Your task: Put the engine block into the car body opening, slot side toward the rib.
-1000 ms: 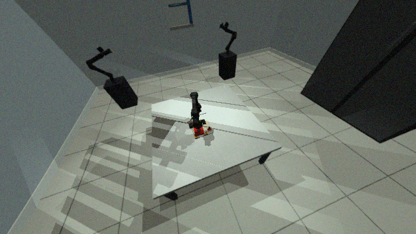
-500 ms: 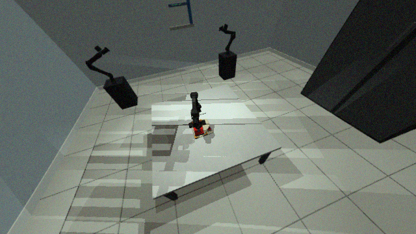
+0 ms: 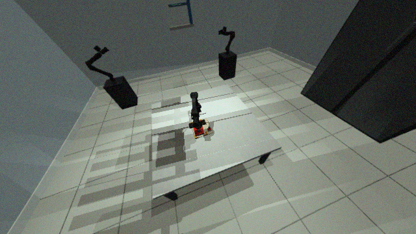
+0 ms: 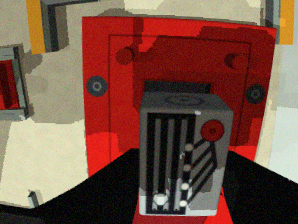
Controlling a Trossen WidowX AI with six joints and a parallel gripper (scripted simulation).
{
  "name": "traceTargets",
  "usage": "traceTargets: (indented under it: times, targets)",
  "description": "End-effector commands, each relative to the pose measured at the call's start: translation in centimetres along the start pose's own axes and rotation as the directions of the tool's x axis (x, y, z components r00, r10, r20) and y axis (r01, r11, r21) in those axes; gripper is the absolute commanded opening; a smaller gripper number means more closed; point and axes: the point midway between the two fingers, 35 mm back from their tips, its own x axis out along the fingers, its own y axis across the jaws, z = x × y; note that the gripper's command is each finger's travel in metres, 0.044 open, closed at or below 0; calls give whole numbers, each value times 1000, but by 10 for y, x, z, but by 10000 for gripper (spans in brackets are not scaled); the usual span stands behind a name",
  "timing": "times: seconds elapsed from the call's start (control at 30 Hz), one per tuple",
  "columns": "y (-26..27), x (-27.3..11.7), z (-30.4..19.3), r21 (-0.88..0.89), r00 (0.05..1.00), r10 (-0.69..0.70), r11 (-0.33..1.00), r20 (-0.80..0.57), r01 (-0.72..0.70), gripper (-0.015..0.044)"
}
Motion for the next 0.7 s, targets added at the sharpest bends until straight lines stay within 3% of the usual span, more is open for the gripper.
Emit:
traceTargets:
  times: [0.0, 0.67]
  targets:
    - [0, 1, 0, 19, 1000, 2, 1000, 1, -2, 159]
    - [0, 2, 0, 12, 1000, 2, 1000, 0, -2, 159]
